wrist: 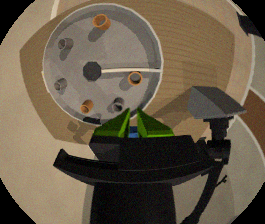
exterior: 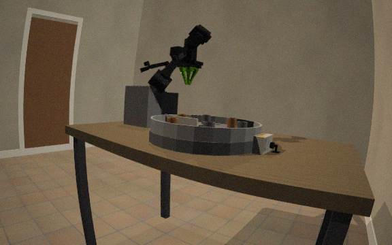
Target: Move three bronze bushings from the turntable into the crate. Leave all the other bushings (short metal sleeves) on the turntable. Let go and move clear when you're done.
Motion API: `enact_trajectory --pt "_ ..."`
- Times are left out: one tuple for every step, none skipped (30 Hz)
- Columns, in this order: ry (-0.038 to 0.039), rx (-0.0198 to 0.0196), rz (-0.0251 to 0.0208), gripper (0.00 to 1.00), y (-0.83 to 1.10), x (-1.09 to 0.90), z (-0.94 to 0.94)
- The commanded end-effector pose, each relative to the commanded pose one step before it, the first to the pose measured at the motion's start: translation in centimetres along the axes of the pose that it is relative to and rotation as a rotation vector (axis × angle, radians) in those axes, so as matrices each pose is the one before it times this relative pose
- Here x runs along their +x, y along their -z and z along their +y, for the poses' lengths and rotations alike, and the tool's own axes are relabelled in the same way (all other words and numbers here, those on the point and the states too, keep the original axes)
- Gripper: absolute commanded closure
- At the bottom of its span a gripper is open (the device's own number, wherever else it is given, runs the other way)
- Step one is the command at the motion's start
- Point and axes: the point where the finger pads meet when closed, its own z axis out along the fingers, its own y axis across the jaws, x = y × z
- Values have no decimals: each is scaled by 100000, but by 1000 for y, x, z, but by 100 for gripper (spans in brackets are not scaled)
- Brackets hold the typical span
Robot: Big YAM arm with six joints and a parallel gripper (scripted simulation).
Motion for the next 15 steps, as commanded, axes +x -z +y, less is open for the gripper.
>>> enact_trajectory --pt "1645 -1545 -1181 89 652 -641 893" --pt "0 0 0 89 0 0 0" --pt "0 0 0 89 0 0 0" --pt "0 0 0 89 0 0 0" --pt "0 0 0 89 0 0 0" --pt "0 0 0 89 0 0 0" --pt "0 0 0 89 0 0 0" --pt "0 0 0 89 0 0 0" --pt "0 0 0 81 0 0 0" --pt "0 0 0 81 0 0 0" --pt "0 0 0 81 0 0 0" --pt "0 0 0 81 0 0 0" --pt "0 0 0 81 0 0 0" --pt "0 0 0 81 0 0 0" --pt "0 0 0 81 0 0 0"
